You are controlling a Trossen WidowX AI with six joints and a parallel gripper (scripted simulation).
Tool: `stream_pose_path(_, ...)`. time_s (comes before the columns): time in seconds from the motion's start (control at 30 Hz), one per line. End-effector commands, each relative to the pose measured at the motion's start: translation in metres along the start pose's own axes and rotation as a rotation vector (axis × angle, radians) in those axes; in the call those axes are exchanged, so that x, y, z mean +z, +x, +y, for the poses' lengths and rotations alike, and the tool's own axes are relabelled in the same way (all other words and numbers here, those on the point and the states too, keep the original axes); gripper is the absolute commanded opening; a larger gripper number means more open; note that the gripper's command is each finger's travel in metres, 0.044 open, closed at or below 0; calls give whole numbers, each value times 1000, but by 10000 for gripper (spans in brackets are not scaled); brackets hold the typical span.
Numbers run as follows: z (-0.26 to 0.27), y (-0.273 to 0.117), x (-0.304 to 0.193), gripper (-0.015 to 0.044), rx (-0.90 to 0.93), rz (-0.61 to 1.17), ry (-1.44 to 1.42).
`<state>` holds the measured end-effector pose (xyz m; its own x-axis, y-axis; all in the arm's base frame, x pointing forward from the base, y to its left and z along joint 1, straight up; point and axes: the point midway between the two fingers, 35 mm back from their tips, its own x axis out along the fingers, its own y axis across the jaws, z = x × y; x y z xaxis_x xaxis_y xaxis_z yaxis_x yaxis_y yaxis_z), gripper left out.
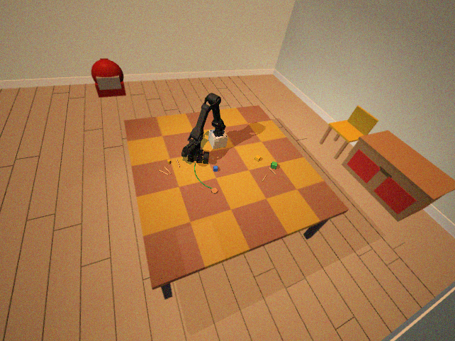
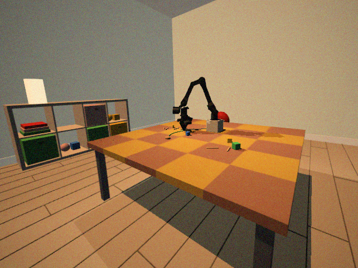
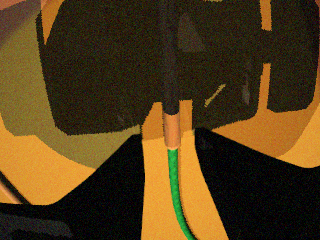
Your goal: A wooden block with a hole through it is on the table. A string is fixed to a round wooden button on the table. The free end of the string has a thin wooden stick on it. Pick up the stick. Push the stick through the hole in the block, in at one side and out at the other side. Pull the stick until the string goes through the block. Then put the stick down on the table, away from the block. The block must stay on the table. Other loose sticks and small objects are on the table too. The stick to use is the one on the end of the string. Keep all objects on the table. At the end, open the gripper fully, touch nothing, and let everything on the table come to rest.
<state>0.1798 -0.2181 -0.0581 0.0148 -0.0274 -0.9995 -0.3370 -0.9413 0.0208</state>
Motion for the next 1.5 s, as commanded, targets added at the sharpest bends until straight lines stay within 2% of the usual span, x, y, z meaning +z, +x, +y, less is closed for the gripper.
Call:
stream_pose_path(0.0,-2,5,3,124,-7,-8,3)
stream_pose_path(0.23,-2,5,3,124,-7,-8,3)
stream_pose_path(0.4,-1,4,2,0,-4,-6,0)
stream_pose_path(1.47,0,-26,0,0,-4,-6,0)
